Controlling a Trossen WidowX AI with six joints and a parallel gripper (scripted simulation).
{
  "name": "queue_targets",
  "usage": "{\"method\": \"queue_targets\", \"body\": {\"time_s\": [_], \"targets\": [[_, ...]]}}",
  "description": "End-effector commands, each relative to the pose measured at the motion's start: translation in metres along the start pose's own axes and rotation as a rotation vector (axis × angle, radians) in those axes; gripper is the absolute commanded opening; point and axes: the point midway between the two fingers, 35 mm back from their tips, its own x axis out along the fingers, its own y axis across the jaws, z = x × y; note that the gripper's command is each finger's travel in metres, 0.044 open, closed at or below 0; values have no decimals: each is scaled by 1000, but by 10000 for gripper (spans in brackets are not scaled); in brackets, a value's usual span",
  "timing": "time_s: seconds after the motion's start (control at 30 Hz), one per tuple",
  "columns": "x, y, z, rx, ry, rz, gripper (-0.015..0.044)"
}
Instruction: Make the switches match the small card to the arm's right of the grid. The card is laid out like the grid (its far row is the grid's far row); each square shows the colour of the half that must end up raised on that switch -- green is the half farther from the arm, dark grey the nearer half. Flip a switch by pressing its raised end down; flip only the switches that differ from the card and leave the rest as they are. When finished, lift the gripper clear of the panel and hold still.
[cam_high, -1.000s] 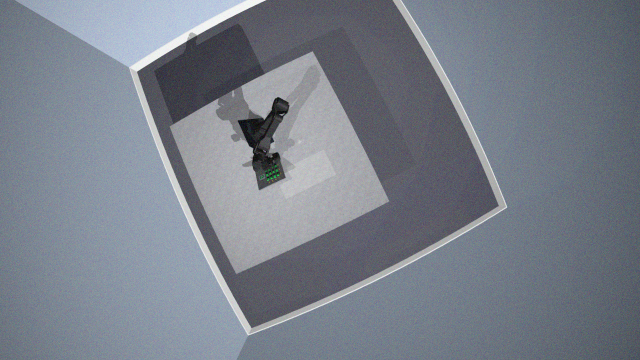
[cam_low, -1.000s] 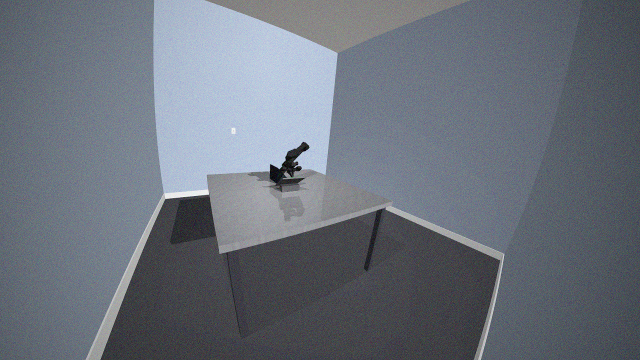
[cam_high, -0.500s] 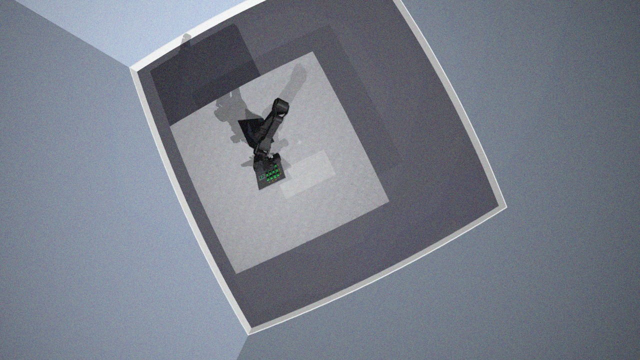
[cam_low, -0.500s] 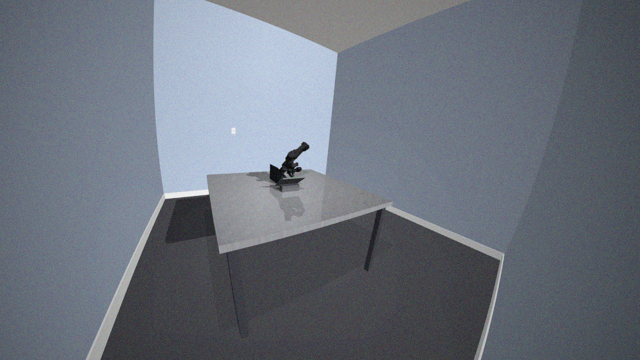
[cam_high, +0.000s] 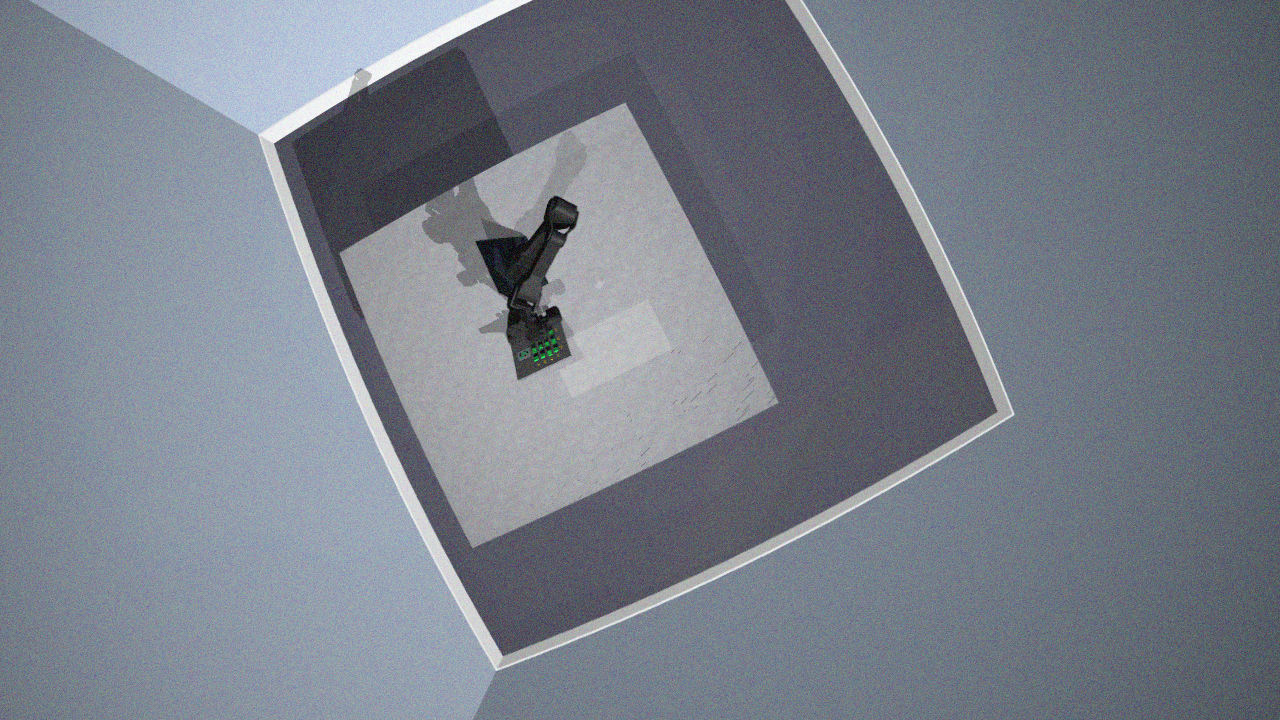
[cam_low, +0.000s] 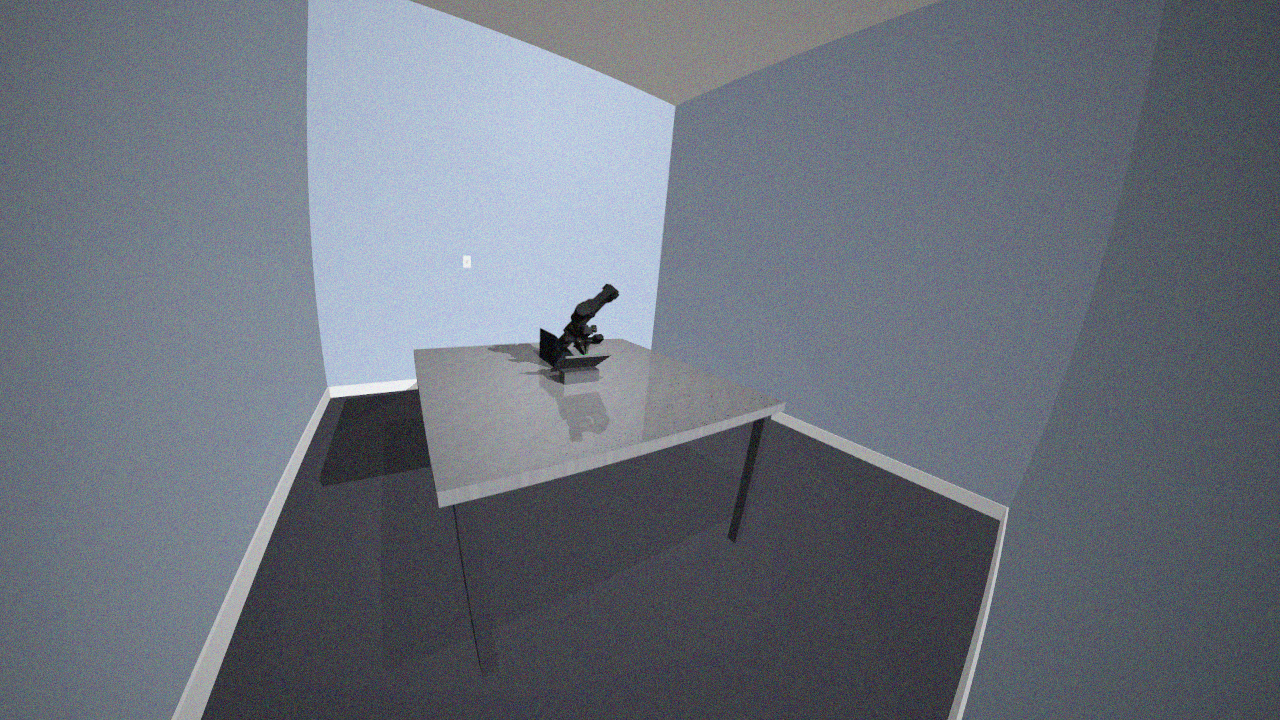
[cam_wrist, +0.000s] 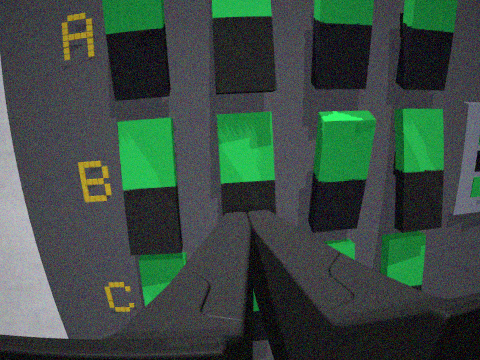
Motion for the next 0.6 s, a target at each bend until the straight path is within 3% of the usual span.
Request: {"method": "queue_targets", "body": {"time_s": [0.0, 0.57], "targets": [[1, -1, 0, 2, 0, -6, 0], [3, -1, 0, 2, 0, -6, 0]]}}
